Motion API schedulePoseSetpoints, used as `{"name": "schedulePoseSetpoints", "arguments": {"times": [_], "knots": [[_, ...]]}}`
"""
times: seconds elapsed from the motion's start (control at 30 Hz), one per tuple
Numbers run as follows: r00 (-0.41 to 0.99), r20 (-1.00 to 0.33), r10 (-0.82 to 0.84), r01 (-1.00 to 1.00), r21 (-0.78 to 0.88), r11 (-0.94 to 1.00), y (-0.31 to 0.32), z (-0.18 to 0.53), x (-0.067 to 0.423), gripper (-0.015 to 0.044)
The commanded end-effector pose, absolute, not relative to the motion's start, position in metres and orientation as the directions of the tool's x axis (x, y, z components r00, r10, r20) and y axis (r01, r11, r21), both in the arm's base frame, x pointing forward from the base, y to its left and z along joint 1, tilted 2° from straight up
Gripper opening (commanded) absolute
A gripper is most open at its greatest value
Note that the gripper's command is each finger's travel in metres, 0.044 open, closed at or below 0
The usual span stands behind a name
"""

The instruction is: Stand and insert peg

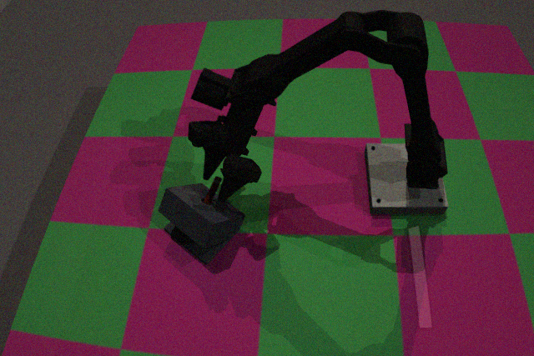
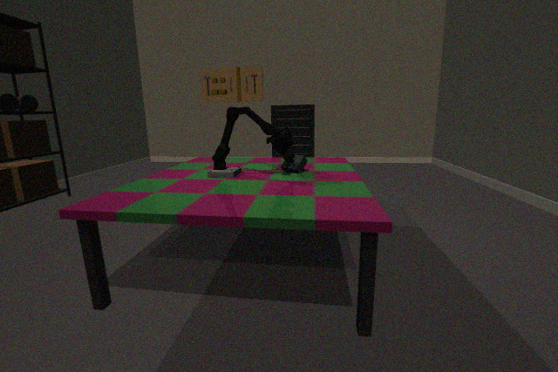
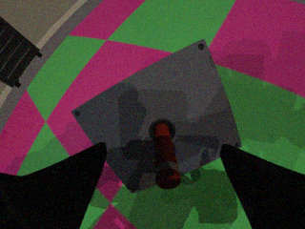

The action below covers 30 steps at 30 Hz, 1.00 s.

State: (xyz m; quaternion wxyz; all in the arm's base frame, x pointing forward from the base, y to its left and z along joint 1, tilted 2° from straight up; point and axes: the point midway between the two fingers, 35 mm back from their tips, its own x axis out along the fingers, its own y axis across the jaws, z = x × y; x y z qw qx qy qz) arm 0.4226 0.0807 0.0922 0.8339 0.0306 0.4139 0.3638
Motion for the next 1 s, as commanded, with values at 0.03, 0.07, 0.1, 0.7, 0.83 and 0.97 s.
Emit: {"name": "schedulePoseSetpoints", "arguments": {"times": [0.03,0.07,0.1,0.7,0.83,0.97], "knots": [[0.401,-0.663,0.632,-0.587,0.344,0.733,0.071,0.105,0.42,0.044],[0.4,-0.664,0.632,-0.586,0.344,0.733,0.069,0.106,0.419,0.044],[0.4,-0.664,0.631,-0.586,0.344,0.734,0.068,0.108,0.418,0.044],[0.398,-0.668,0.628,-0.581,0.346,0.736,0.038,0.133,0.401,0.044],[0.398,-0.669,0.628,-0.58,0.347,0.737,0.032,0.137,0.397,0.044],[0.398,-0.669,0.628,-0.579,0.348,0.737,0.026,0.141,0.393,0.044]]}}
